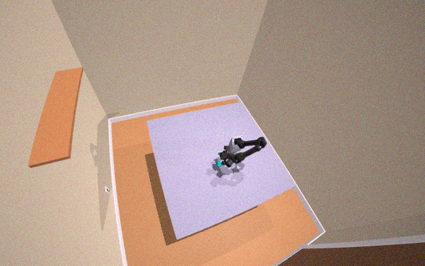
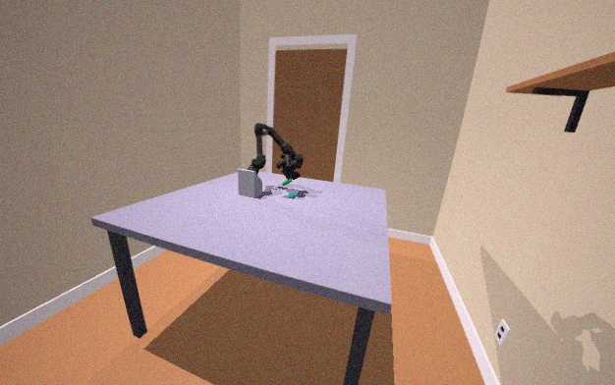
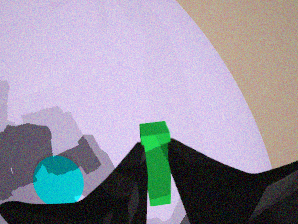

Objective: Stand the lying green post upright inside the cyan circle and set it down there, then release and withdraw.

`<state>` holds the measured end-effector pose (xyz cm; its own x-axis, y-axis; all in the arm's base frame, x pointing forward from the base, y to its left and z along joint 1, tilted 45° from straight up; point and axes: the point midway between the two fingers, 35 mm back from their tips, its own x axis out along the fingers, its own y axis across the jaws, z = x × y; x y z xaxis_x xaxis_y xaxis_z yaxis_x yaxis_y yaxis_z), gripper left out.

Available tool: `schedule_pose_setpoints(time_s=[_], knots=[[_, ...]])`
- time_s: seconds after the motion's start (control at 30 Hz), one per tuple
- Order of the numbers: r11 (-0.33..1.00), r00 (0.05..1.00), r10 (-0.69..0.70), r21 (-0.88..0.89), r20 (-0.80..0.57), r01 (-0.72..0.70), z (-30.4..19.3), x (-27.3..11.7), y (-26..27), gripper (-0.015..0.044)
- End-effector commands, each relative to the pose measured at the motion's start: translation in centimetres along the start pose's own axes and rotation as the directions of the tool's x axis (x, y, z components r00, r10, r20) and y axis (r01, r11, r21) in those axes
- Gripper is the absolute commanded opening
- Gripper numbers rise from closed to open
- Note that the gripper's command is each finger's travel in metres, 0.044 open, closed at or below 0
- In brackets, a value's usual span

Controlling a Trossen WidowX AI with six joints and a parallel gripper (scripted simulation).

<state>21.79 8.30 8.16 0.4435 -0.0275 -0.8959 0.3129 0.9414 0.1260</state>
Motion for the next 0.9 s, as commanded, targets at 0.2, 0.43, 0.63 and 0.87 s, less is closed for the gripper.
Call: schedule_pose_setpoints(time_s=[0.2,0.43,0.63,0.87], knots=[[1.0,0.998,-0.003,0.023,0.068,0.001,0.08,-0.12,-0.03,0.0023],[0.999,0.994,-0.001,0.038,0.113,-0.003,0.18,-0.25,0.07,0.0023],[0.999,0.988,0.002,0.051,0.152,-0.01,0.27,-0.39,0.16,0.0023],[0.997,0.981,0.006,0.068,0.196,-0.02,0.37,-0.57,0.27,0.0023]])
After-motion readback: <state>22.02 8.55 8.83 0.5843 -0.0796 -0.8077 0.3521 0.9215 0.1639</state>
